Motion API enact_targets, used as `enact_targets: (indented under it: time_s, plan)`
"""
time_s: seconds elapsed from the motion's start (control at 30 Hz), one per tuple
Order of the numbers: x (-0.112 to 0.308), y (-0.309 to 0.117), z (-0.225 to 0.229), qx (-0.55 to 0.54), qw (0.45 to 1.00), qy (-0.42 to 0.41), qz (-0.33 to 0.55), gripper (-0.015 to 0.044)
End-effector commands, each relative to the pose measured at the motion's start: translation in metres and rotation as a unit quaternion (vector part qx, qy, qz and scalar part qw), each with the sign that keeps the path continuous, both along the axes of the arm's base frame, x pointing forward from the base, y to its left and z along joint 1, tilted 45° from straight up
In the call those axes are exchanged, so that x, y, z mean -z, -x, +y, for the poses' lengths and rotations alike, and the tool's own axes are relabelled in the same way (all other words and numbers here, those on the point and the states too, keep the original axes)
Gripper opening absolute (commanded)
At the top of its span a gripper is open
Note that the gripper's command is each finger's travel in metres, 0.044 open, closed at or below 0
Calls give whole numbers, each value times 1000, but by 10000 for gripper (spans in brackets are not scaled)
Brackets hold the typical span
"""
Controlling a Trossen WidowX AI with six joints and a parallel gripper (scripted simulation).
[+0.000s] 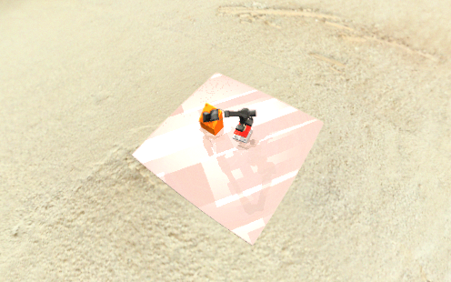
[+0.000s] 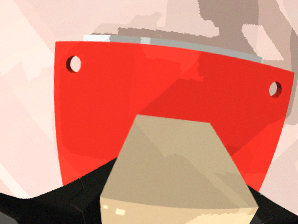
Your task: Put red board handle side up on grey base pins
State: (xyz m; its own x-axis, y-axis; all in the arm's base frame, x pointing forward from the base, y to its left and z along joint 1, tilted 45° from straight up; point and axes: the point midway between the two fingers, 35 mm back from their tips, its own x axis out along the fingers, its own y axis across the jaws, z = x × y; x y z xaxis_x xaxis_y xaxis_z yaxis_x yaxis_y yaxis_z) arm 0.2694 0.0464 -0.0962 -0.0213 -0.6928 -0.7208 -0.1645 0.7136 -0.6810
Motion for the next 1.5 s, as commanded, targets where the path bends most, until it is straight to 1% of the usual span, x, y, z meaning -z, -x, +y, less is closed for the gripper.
enact_targets:
  time_s: [0.0, 1.47]
  plan:
    - [3, 1, -3, -3, 1000, 2, 2, 0]
    - [17, 0, -18, -2, 1000, 0, 2, 0]
